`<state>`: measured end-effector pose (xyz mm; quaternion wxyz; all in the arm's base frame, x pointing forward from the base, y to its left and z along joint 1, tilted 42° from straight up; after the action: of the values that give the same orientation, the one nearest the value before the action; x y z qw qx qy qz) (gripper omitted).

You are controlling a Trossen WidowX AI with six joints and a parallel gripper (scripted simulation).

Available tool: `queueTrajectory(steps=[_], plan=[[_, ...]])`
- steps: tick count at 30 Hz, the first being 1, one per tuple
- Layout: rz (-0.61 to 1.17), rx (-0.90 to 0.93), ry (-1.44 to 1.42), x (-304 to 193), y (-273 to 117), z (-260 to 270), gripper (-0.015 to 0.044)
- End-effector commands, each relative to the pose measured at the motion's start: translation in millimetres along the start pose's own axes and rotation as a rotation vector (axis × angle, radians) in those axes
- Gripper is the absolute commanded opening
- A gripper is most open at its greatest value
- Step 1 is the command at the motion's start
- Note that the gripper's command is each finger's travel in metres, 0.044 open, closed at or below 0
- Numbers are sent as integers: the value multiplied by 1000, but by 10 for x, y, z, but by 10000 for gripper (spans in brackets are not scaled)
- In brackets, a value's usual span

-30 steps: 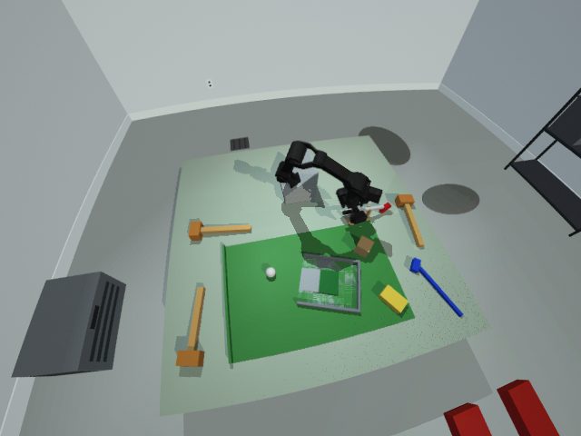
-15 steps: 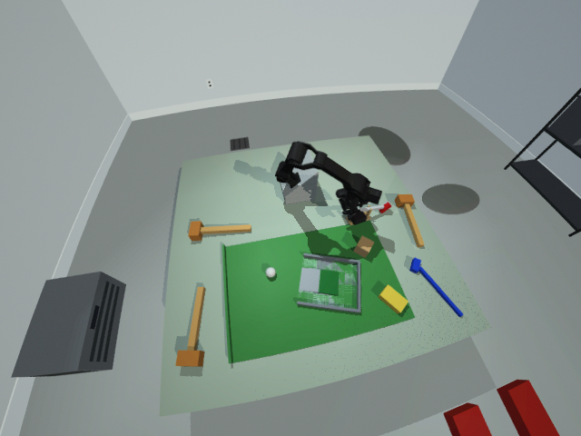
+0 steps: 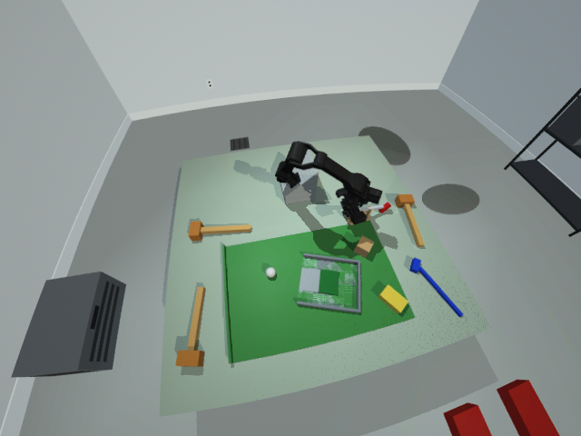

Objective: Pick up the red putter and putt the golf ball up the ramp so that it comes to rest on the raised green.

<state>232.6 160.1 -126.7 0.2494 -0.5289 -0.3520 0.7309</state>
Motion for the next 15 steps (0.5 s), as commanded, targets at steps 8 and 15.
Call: queueTrajectory(steps=[8,15], plan=[[-7,-4,2,45,-602,-42,0],[-6,-3,1,42,-986,-4,0]])
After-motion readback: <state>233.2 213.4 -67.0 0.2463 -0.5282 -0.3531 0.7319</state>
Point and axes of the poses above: the point midway between the two fingers, 35 mm back from their tips, its own y axis out along the fingers, its own z axis across the jaws, x = y × z, the point moved 2 cm from there along -y, back along the fingers, and after that the axes turned 12 degrees about -y, right-handed, at the moved point
